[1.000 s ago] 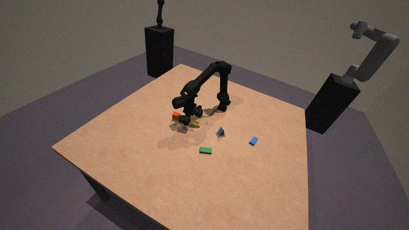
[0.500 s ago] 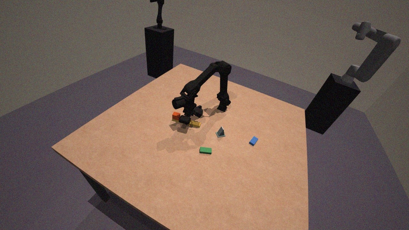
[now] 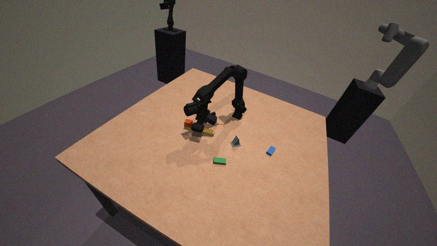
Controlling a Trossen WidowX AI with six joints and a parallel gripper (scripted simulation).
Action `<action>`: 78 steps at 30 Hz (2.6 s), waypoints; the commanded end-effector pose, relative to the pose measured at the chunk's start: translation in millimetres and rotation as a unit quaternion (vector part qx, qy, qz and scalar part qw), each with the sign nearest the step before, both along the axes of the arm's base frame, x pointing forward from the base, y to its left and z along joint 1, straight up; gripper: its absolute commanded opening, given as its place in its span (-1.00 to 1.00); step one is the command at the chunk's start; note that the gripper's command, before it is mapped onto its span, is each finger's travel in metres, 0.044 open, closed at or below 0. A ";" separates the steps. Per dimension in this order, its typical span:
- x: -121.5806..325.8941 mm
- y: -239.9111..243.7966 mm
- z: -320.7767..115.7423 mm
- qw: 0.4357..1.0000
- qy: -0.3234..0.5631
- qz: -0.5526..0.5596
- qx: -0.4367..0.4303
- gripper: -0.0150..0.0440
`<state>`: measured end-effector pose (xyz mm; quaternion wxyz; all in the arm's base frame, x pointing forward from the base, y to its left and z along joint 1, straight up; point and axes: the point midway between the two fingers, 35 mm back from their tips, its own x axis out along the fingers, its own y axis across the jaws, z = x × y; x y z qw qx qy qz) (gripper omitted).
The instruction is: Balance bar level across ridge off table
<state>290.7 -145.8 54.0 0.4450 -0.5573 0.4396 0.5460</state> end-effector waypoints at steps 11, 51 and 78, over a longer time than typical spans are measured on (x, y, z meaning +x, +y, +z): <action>4.5 -2.5 35.5 1.000 -0.004 0.001 -0.003 -0.49; 9.4 44.9 105.1 0.999 -0.003 0.046 -0.003 -0.49; 6.9 151.4 106.3 0.989 -0.003 0.150 -0.001 -0.49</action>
